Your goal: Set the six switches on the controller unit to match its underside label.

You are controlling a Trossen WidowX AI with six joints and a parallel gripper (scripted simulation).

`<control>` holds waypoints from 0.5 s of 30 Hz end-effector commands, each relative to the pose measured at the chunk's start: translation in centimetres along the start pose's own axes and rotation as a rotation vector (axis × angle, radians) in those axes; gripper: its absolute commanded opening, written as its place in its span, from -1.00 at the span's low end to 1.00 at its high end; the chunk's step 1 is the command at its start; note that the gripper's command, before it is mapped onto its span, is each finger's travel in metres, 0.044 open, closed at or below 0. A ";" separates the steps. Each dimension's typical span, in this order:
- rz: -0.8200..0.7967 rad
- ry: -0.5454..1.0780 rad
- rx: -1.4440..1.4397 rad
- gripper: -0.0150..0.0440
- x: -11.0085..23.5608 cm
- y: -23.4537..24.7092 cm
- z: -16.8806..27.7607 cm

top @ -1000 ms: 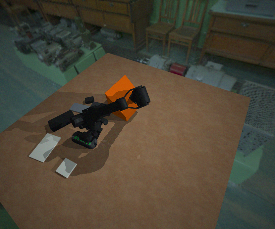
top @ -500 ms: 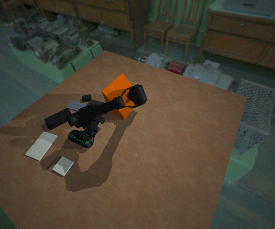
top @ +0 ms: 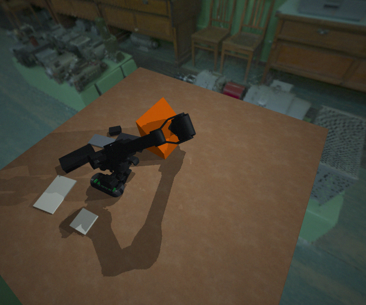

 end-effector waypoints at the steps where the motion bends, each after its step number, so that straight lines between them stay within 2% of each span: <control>1: -0.009 -0.004 0.031 -0.49 -0.3 1.0 -0.2; 15: -0.009 -0.004 0.031 -0.49 -0.4 1.4 -0.4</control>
Point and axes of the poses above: the point midway between the two fingers, 35 mm back from their tips, its own x axis back along the fingers, its own y axis across the jaws, z = x × y, the point moved 3 cm from there along x, back along the fingers, and after that the axes turned 13 degrees about x, right-handed, at the moved point
